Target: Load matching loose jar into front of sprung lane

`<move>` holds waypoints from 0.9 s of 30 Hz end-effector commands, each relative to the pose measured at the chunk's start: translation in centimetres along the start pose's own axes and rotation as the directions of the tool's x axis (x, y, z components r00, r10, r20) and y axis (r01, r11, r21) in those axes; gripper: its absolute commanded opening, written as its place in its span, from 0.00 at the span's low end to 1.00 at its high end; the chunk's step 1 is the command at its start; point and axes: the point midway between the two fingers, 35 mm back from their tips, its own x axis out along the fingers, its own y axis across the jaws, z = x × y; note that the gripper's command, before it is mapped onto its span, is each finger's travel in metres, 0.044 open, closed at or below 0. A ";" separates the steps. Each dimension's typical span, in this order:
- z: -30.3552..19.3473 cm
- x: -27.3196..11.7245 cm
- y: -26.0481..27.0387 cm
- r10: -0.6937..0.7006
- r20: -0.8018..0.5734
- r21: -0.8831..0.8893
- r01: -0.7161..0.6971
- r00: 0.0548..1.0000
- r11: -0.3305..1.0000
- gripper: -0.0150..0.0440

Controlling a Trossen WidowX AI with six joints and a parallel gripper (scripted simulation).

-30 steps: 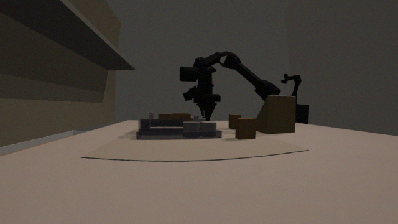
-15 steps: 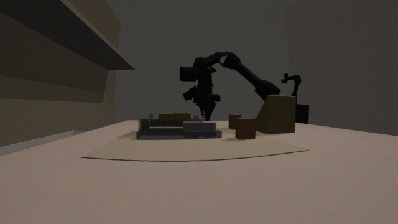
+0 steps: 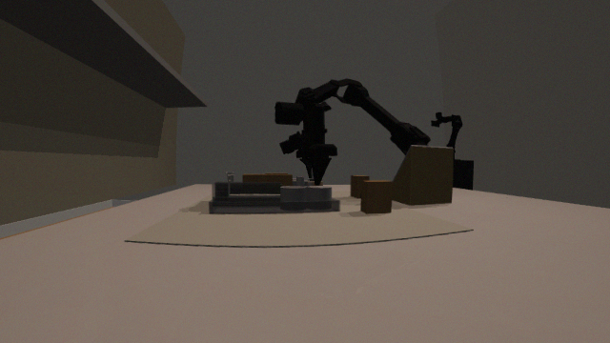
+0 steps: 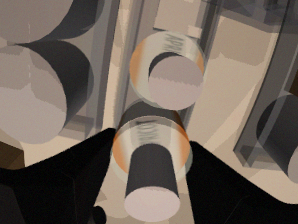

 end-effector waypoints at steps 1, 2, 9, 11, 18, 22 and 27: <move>0.7 -0.2 -0.2 -0.004 0.021 0.016 0.004 1.000 1.000 0.25; 0.7 -0.2 -0.2 -0.004 0.021 0.016 0.004 1.000 1.000 0.25; 0.8 -0.2 -0.2 -0.004 0.021 0.016 0.004 1.000 1.000 0.25; 0.8 -0.2 -0.2 -0.004 0.021 0.016 0.004 1.000 1.000 0.25; 0.9 -0.3 -0.2 -0.004 0.021 0.016 0.004 1.000 1.000 0.25; 0.9 -0.3 -0.2 -0.004 0.021 0.016 0.004 1.000 1.000 0.25; 1.0 -0.3 -0.2 -0.004 0.021 0.016 0.004 1.000 1.000 0.25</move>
